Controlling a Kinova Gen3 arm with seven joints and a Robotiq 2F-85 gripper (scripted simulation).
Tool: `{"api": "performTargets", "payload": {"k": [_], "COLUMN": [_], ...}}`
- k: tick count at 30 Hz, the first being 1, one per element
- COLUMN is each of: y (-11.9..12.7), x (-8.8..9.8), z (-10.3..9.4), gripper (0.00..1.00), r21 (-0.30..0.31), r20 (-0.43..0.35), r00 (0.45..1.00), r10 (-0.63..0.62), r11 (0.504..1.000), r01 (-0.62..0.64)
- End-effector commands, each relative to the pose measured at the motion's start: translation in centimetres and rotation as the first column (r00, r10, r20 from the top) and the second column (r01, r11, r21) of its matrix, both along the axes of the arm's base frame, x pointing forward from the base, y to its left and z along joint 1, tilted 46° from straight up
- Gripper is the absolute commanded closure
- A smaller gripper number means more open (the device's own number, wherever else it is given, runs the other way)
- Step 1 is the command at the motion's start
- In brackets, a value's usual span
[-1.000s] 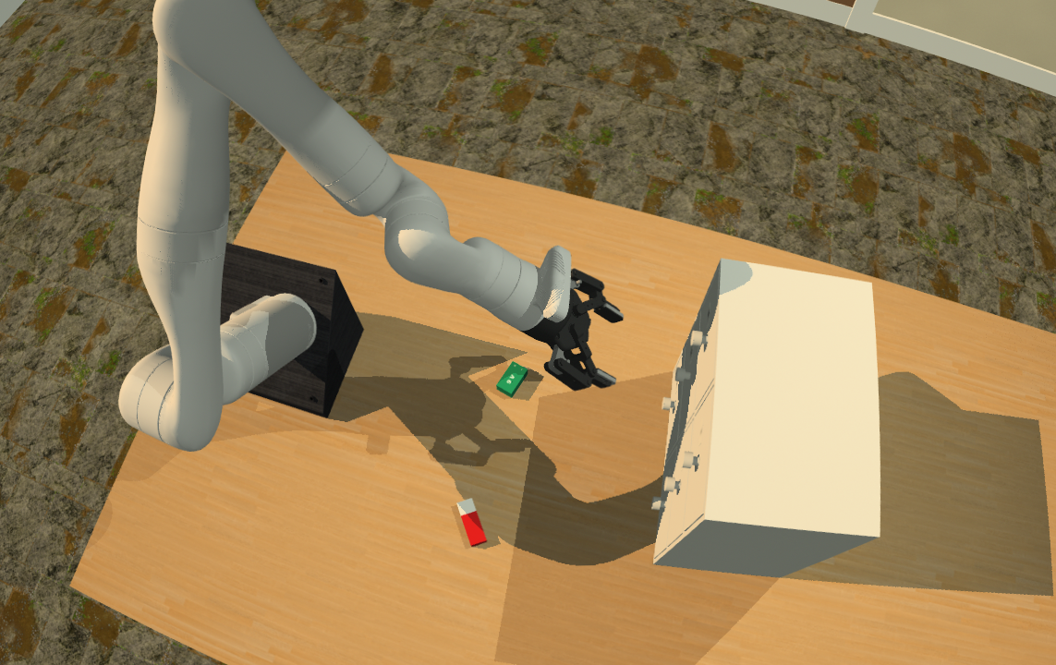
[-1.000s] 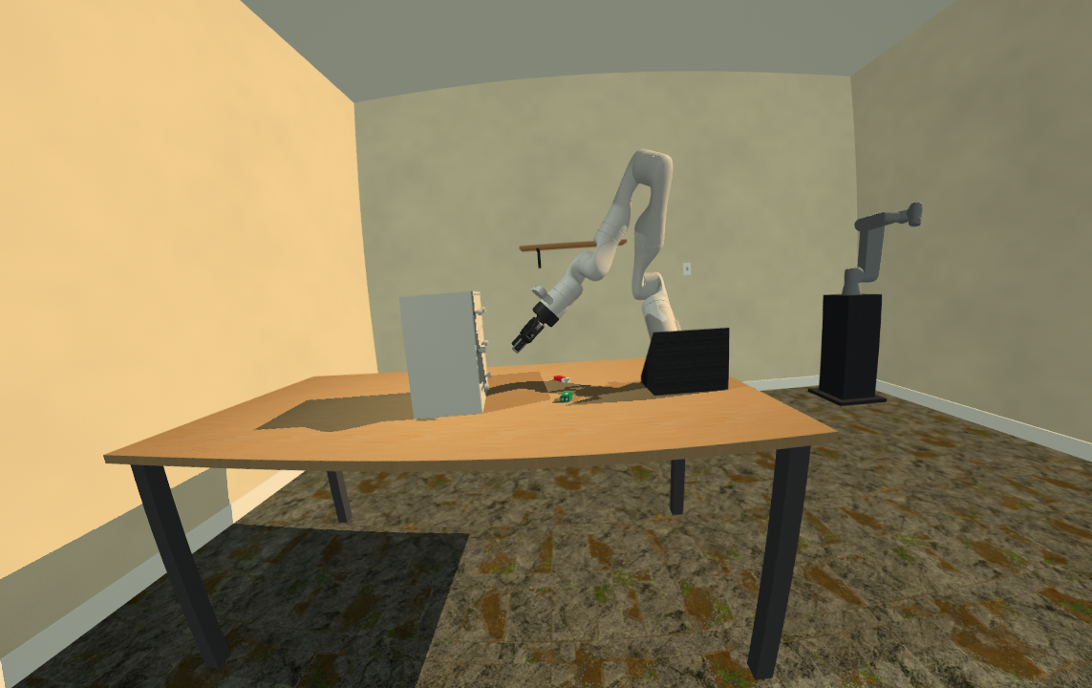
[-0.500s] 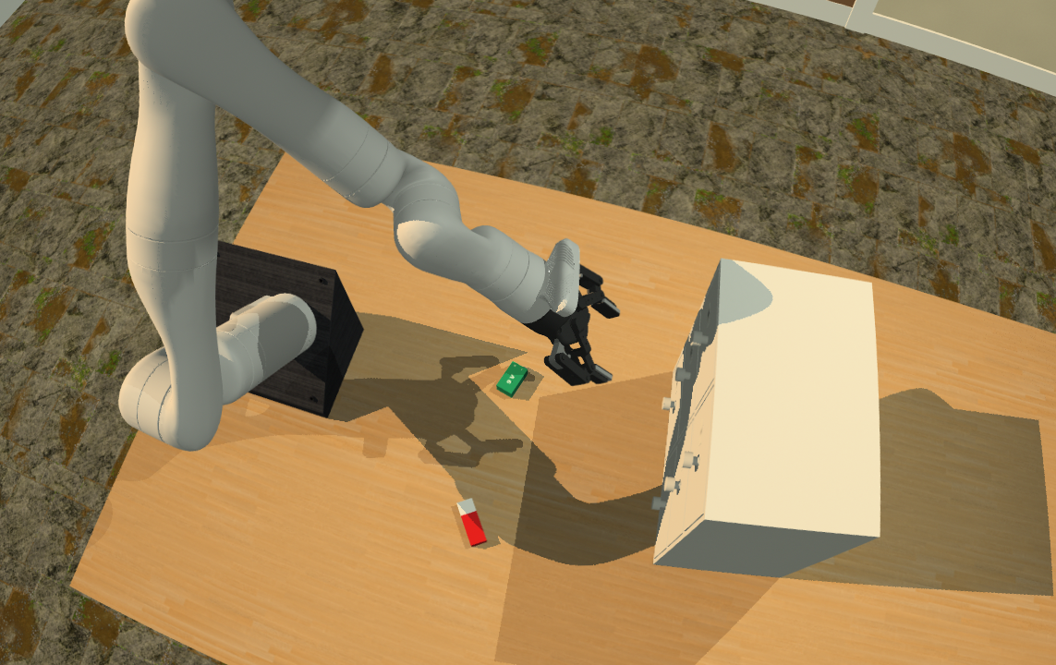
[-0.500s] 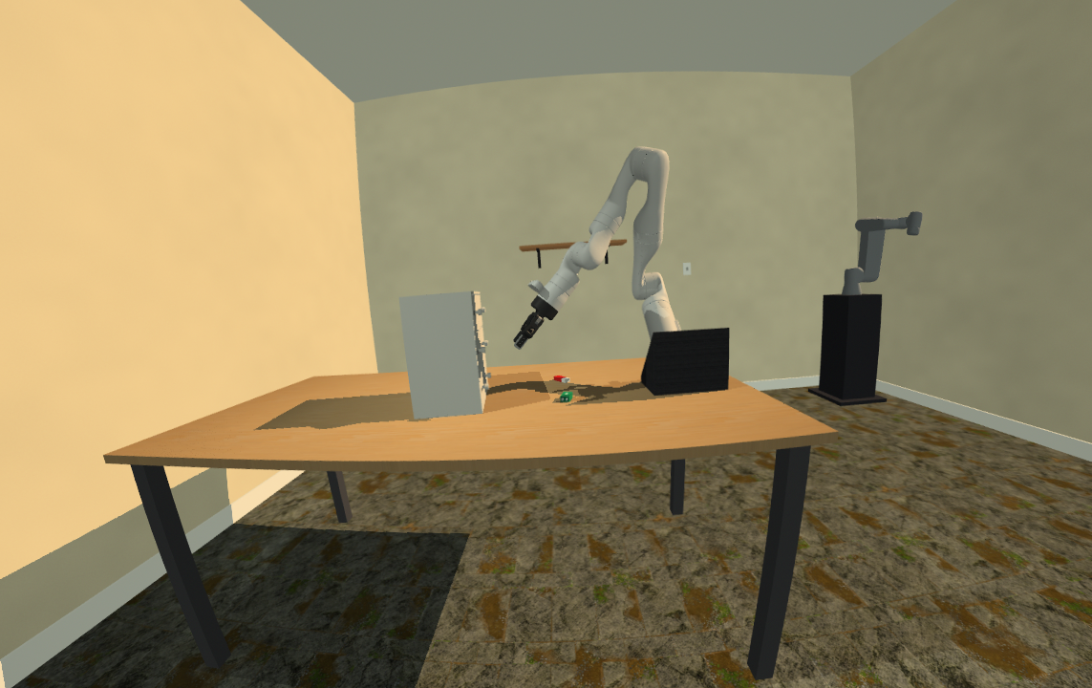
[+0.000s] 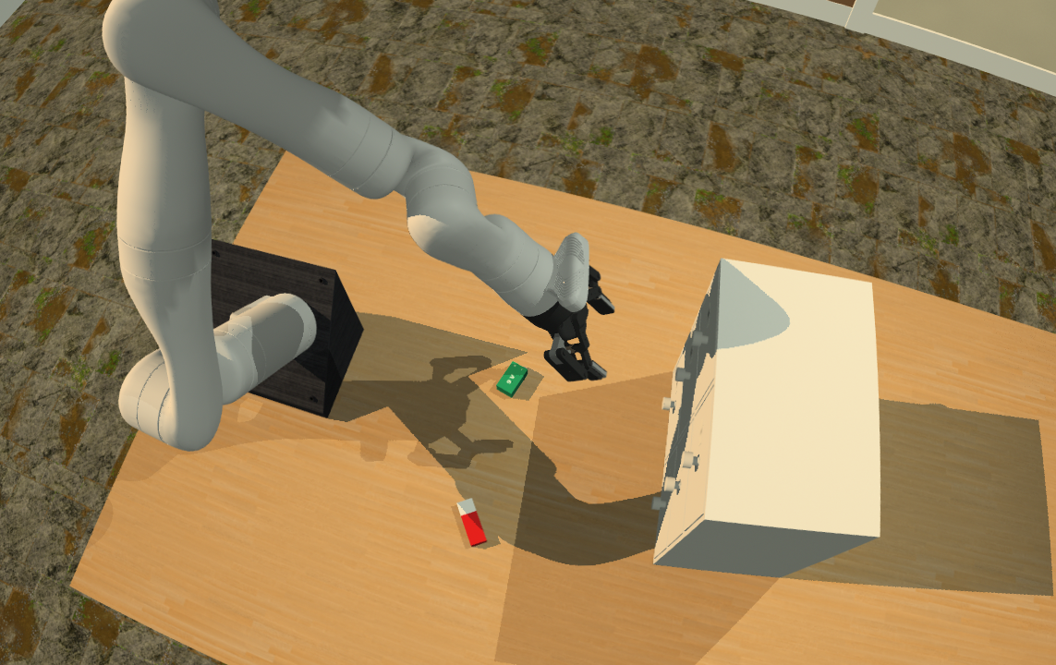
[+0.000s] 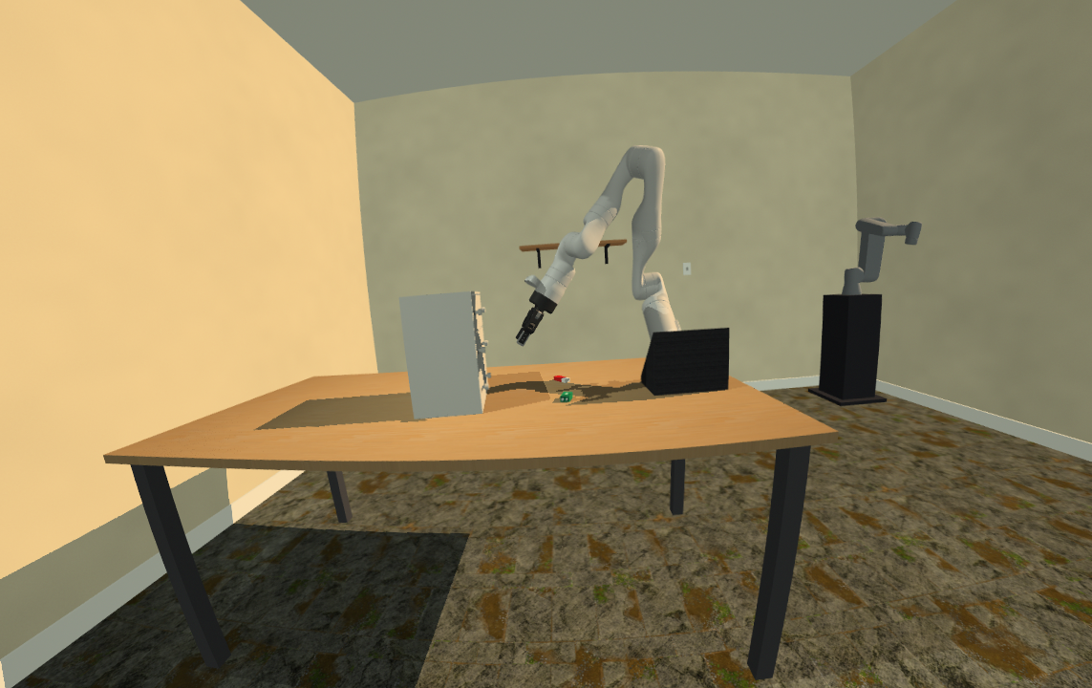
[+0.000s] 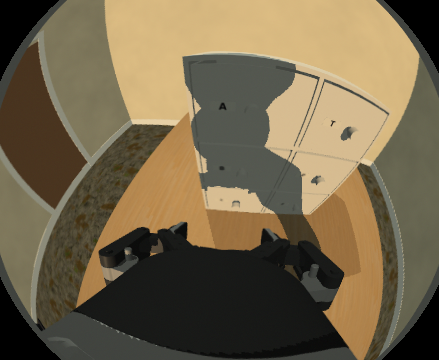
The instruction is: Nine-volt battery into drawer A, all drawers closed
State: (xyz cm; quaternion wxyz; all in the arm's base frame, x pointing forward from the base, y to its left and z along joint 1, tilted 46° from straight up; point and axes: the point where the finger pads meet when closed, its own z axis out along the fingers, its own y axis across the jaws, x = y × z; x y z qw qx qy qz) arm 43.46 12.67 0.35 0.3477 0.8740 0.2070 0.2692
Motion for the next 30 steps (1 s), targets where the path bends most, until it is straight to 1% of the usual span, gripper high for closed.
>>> {"api": "performTargets", "payload": {"k": [1, 16, 18, 30], "y": [0.5, 1.1, 1.1, 1.6], "x": [0.2, -0.7, -0.7, -1.4], "z": [0.1, 0.9, 0.9, 1.6], "gripper": [0.0, 0.0, 0.0, 0.0], "r21": [0.013, -0.013, -0.013, -0.041], "r20": [-0.001, -0.085, -0.085, -0.154], "r00": [1.0, 0.992, 0.992, 0.974], "r10": [-0.001, -0.091, -0.091, -0.168], "r11": [1.0, 0.996, 0.996, 0.986], "r01": [0.001, 0.09, 0.09, 0.163]}}
